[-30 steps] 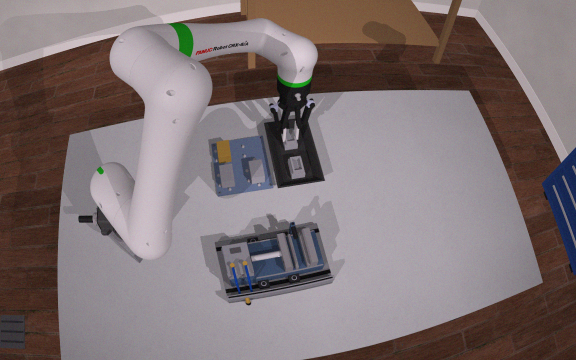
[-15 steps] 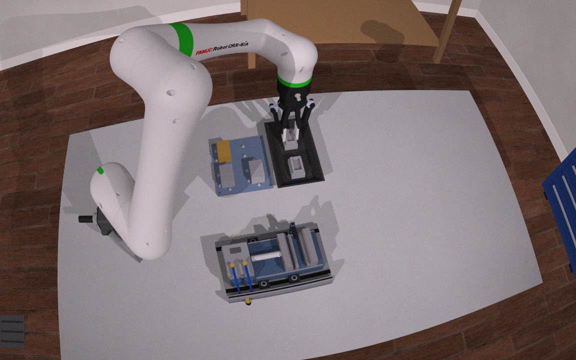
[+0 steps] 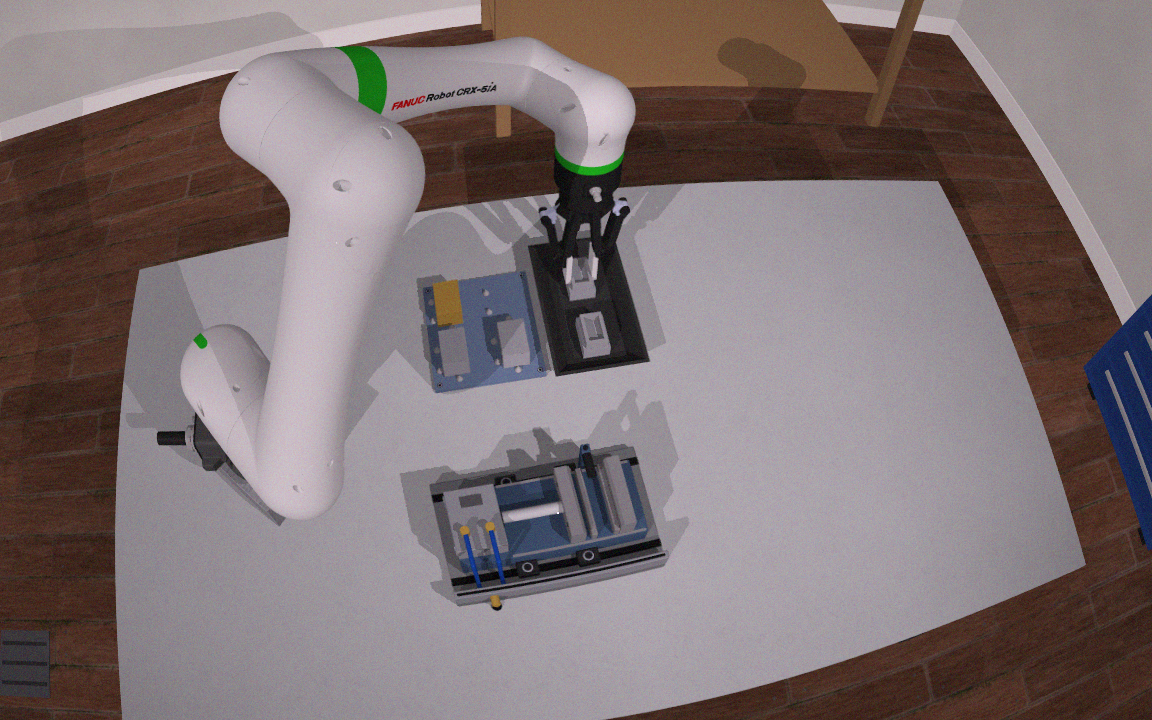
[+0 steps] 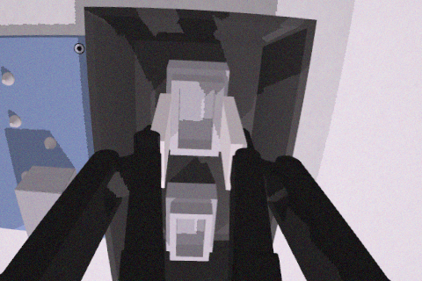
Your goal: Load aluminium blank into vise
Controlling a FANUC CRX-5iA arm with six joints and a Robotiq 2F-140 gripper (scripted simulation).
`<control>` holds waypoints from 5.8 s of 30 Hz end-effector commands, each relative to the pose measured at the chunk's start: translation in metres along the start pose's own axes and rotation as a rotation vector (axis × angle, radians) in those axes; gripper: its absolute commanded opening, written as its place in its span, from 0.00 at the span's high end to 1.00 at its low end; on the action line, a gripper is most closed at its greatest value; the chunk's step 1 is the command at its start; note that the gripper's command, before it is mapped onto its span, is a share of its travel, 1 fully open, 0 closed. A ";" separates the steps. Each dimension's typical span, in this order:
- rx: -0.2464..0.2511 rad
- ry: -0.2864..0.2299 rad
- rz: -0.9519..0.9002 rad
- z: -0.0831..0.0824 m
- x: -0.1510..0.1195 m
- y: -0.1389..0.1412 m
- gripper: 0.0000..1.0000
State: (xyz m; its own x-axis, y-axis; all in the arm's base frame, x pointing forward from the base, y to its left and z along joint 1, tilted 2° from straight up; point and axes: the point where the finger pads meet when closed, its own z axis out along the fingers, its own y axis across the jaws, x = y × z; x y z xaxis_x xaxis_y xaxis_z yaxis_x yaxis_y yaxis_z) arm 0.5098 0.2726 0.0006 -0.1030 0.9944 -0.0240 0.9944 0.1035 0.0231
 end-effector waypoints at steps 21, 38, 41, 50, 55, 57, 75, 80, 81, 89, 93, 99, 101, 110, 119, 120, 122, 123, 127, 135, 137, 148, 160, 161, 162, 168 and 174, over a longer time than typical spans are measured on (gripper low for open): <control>0.000 0.000 0.000 0.000 0.000 0.000 0.60; 0.000 0.000 0.000 0.000 0.000 0.000 0.60; 0.000 0.000 0.000 0.000 0.000 0.000 0.60; 0.000 0.000 0.000 -0.002 0.000 0.000 0.60; 0.000 0.000 0.000 -0.009 0.000 0.000 0.60; 0.000 0.000 0.000 -0.015 0.000 0.000 0.60; 0.000 0.000 0.000 -0.100 0.000 0.000 0.60; 0.000 0.000 0.000 -0.124 0.000 0.000 0.60; 0.000 0.000 0.000 -0.128 0.000 0.000 0.60; 0.000 0.000 0.000 -0.142 0.000 0.000 0.60; 0.000 0.000 0.000 -0.145 0.000 0.000 0.60; 0.000 0.000 0.000 -0.145 0.000 0.000 1.00; 0.000 0.000 0.000 -0.145 0.000 0.000 1.00; 0.000 0.000 0.000 -0.145 0.000 0.000 1.00; 0.000 0.000 0.000 -0.145 0.000 0.000 1.00; 0.000 0.000 0.000 -0.145 0.000 0.000 1.00; 0.000 0.000 0.000 -0.145 0.000 0.000 1.00; 0.000 0.000 0.000 -0.145 0.000 0.000 1.00; 0.000 0.000 0.000 -0.145 0.000 0.000 1.00; 0.000 0.000 0.000 -0.155 -0.013 -0.039 1.00; 0.000 0.000 0.000 -0.158 -0.019 -0.057 1.00; 0.000 0.000 0.000 -0.161 -0.053 -0.132 1.00; 0.000 0.000 0.000 -0.144 -0.095 -0.207 1.00; 0.000 0.000 0.000 -0.144 -0.097 -0.209 1.00; 0.000 0.000 0.000 -0.144 -0.097 -0.209 1.00; 0.000 0.000 0.000 -0.144 -0.097 -0.209 0.60; 0.000 0.000 0.000 -0.144 -0.097 -0.209 0.60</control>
State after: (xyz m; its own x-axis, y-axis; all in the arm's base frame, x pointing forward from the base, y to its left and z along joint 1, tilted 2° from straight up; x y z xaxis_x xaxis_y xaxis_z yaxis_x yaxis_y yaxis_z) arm 0.3077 0.1575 0.1414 -0.1032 0.9944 -0.0239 0.9943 0.1038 0.0230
